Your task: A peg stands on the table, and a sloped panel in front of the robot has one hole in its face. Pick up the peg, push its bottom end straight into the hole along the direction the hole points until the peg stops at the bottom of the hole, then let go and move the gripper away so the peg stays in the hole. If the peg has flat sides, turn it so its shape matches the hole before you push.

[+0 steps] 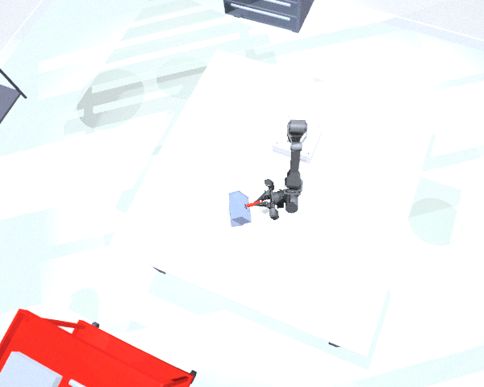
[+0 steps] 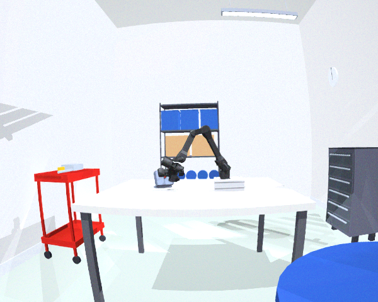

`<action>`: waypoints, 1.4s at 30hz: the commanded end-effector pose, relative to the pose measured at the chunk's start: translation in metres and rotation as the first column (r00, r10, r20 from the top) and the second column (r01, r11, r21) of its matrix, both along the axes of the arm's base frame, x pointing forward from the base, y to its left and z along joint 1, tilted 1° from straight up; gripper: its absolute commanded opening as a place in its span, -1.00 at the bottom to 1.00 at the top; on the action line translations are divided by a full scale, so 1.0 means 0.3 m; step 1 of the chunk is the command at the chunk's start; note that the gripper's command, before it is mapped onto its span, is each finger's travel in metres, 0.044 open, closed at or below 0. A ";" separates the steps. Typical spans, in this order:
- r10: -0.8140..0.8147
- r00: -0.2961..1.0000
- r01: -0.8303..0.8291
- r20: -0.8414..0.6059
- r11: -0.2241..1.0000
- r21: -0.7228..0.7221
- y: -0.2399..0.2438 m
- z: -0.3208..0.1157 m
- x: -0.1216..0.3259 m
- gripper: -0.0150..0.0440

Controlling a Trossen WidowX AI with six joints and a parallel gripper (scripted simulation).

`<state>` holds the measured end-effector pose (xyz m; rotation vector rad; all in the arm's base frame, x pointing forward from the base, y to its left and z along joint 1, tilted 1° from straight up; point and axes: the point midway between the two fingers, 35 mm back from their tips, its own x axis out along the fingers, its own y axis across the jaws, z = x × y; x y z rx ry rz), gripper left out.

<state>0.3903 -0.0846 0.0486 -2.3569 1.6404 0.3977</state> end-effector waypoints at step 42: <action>0.000 1.000 0.000 0.008 1.000 0.001 -0.039 -0.021 0.008 -0.49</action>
